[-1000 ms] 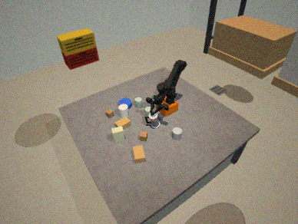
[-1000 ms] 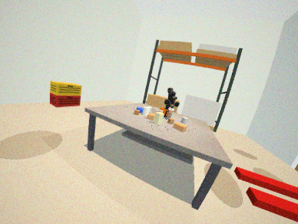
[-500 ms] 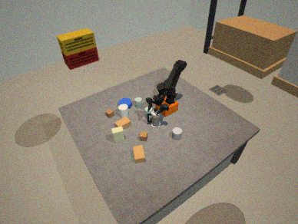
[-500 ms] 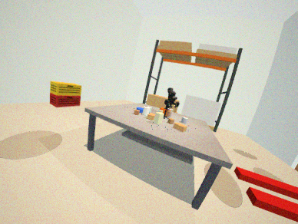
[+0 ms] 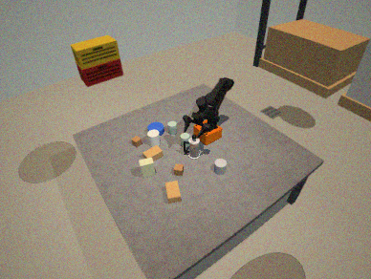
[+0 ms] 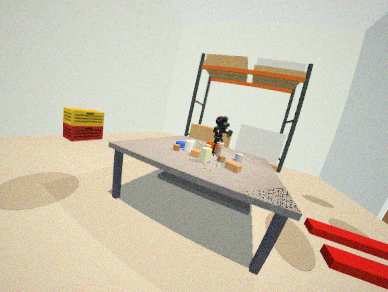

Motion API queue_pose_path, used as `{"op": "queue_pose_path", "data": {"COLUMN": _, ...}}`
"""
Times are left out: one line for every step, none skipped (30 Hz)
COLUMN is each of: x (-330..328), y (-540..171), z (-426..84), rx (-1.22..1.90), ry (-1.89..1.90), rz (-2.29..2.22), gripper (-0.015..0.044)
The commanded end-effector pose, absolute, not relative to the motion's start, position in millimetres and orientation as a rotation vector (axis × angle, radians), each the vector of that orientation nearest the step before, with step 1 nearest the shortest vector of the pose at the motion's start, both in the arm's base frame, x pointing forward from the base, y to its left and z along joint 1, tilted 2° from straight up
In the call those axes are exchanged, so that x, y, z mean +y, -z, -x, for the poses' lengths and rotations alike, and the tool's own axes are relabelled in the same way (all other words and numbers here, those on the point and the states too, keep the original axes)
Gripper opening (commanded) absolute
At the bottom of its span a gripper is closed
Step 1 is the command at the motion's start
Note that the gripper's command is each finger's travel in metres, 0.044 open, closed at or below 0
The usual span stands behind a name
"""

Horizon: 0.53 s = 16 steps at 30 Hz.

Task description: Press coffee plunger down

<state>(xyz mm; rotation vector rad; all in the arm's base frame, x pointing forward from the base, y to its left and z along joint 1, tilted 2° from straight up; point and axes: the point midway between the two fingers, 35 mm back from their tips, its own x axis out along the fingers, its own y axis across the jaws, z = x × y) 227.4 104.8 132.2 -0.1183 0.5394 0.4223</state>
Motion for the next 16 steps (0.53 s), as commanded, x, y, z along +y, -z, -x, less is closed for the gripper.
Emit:
{"op": "queue_pose_path", "data": {"x": 93.2, "y": -169.2, "z": -201.9, "rx": 0.546, "ry": -0.427, "rz": 0.116, "gripper": 0.044}}
{"op": "queue_pose_path", "data": {"x": 91.8, "y": -171.6, "z": -198.8, "rx": 0.547, "ry": -0.427, "rz": 0.116, "gripper": 0.044}}
{"op": "queue_pose_path", "data": {"x": 91.3, "y": -172.4, "z": -197.7, "rx": 0.547, "ry": -0.428, "rz": 0.116, "gripper": 0.044}}
{"op": "queue_pose_path", "data": {"x": 91.3, "y": -172.4, "z": -197.7, "rx": 0.547, "ry": -0.428, "rz": 0.116, "gripper": 0.044}}
{"op": "queue_pose_path", "data": {"x": 91.3, "y": -172.5, "z": -197.6, "rx": 0.547, "ry": -0.428, "rz": 0.116, "gripper": 0.044}}
{"op": "queue_pose_path", "data": {"x": 91.3, "y": -172.3, "z": -197.7, "rx": 0.547, "ry": -0.428, "rz": 0.116, "gripper": 0.044}}
{"op": "queue_pose_path", "data": {"x": 91.4, "y": -171.8, "z": -197.8, "rx": 0.547, "ry": -0.428, "rz": 0.116, "gripper": 0.044}}
{"op": "queue_pose_path", "data": {"x": 91.4, "y": -171.8, "z": -197.8, "rx": 0.547, "ry": -0.428, "rz": 0.116, "gripper": 0.044}}
{"op": "queue_pose_path", "data": {"x": 91.4, "y": -171.8, "z": -197.8, "rx": 0.547, "ry": -0.428, "rz": 0.116, "gripper": 0.044}}
{"op": "queue_pose_path", "data": {"x": 91.4, "y": -171.8, "z": -197.8, "rx": 0.547, "ry": -0.428, "rz": 0.116, "gripper": 0.044}}
{"op": "queue_pose_path", "data": {"x": 91.4, "y": -171.8, "z": -197.8, "rx": 0.547, "ry": -0.428, "rz": 0.116, "gripper": 0.044}}
{"op": "queue_pose_path", "data": {"x": 91.4, "y": -171.8, "z": -197.8, "rx": 0.547, "ry": -0.428, "rz": 0.116, "gripper": 0.044}}
{"op": "queue_pose_path", "data": {"x": 91.4, "y": -171.8, "z": -197.8, "rx": 0.547, "ry": -0.428, "rz": 0.116, "gripper": 0.044}}
{"op": "queue_pose_path", "data": {"x": 91.4, "y": -171.8, "z": -197.8, "rx": 0.547, "ry": -0.428, "rz": 0.116, "gripper": 0.044}}
{"op": "queue_pose_path", "data": {"x": 91.4, "y": -171.8, "z": -197.8, "rx": 0.547, "ry": -0.428, "rz": 0.116, "gripper": 0.044}}
{"op": "queue_pose_path", "data": {"x": 91.4, "y": -171.8, "z": -197.8, "rx": 0.547, "ry": -0.428, "rz": 0.116, "gripper": 0.044}}
